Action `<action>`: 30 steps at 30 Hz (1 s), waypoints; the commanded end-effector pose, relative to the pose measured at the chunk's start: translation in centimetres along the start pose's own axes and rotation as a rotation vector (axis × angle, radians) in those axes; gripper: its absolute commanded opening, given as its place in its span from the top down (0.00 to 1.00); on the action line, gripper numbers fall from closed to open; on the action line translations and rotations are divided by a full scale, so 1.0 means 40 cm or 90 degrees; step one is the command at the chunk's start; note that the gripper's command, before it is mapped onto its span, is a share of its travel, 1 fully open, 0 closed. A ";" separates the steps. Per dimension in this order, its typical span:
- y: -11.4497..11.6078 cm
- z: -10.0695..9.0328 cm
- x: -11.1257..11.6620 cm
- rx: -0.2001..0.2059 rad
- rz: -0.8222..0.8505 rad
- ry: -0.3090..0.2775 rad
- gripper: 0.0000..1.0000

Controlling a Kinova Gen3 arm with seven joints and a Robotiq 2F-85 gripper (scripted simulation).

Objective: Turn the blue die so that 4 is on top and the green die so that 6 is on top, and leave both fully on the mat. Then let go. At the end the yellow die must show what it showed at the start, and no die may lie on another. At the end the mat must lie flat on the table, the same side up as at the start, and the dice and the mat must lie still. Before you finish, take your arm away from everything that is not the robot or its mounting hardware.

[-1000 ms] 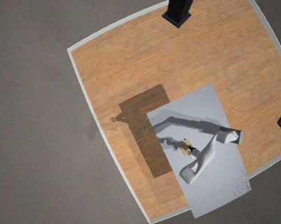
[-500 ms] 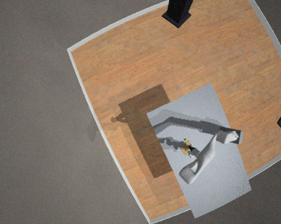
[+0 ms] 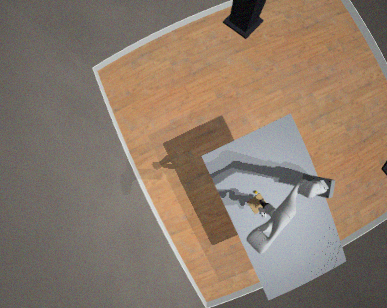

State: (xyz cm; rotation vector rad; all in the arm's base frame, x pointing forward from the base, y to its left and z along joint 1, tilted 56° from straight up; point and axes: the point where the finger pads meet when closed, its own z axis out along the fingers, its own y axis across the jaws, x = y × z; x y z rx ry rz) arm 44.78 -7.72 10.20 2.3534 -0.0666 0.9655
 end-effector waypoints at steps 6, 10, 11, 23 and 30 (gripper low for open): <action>-0.001 -0.001 0.001 0.001 0.000 0.000 0.85; -0.001 -0.001 0.001 0.001 0.000 0.000 0.85; -0.001 -0.001 0.001 0.001 0.000 0.000 0.85; -0.001 -0.001 0.001 0.001 0.000 0.000 0.77; -0.001 -0.001 0.001 0.001 0.000 0.000 0.69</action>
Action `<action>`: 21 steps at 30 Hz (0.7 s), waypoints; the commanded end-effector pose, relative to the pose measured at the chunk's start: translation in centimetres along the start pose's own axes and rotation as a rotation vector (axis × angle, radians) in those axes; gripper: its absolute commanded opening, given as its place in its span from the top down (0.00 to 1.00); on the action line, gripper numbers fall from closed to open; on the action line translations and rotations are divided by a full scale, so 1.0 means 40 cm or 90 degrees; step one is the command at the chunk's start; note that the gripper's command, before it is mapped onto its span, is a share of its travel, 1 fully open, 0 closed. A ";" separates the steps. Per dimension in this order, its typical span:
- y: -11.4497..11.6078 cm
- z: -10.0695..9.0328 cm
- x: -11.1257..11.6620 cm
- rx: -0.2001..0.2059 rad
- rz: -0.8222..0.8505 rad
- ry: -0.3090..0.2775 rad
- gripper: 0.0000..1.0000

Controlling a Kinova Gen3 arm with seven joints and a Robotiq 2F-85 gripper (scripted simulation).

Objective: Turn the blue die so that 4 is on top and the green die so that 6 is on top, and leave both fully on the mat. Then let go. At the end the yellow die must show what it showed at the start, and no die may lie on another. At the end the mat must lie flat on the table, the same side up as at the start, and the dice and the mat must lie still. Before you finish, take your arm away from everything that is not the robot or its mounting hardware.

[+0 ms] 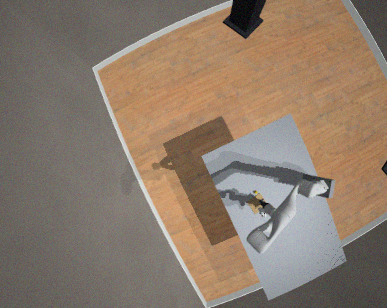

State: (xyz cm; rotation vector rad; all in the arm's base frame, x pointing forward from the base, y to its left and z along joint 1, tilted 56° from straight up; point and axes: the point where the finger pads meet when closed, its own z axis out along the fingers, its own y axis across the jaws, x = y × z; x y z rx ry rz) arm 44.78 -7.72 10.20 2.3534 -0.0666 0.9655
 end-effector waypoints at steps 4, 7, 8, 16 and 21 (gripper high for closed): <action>-0.001 -0.001 0.001 0.001 0.000 0.000 0.65; -0.001 -0.001 0.001 0.001 0.000 0.000 0.65; -0.001 -0.001 0.001 0.001 0.000 0.000 0.65; -0.001 -0.003 0.001 0.001 0.000 0.000 0.65; -0.001 -0.022 0.001 0.001 0.000 0.000 0.65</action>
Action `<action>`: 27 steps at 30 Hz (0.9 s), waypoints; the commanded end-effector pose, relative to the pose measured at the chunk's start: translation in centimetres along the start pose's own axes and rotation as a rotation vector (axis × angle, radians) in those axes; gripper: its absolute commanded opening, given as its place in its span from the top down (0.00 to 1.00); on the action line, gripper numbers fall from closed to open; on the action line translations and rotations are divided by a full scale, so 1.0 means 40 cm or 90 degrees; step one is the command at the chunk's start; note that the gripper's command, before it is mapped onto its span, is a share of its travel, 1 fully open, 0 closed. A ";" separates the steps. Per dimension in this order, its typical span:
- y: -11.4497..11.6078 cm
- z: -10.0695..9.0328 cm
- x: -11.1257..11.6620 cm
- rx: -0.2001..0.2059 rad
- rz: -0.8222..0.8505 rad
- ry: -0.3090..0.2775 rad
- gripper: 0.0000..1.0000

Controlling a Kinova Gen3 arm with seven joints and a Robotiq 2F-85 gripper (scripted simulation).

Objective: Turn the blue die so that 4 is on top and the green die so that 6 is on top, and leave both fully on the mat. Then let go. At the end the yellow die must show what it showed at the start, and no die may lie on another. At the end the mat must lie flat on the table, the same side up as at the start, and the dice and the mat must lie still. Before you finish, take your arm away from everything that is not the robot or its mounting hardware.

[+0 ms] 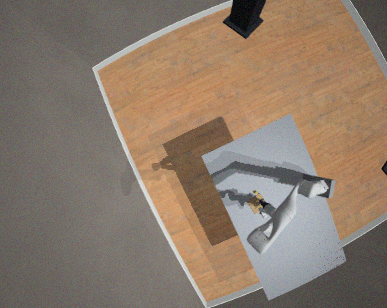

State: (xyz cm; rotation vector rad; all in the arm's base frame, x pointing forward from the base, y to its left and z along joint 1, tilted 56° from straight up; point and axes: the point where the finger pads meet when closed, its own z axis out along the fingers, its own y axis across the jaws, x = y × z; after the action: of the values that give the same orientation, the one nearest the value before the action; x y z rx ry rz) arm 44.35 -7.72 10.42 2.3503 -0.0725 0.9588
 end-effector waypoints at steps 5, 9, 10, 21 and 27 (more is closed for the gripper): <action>-0.006 -0.053 0.005 0.004 -0.001 0.003 0.65; -0.006 -0.093 0.004 0.004 -0.001 0.003 0.65; -0.006 -0.103 0.004 0.004 -0.001 0.003 0.65; -0.005 -0.182 0.004 0.004 -0.001 0.003 0.65; -0.005 -0.209 0.004 0.004 -0.001 0.003 0.65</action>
State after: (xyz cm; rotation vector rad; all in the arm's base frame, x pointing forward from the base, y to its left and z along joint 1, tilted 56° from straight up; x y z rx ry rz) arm 39.27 -3.80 14.77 2.3438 -0.0757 0.9477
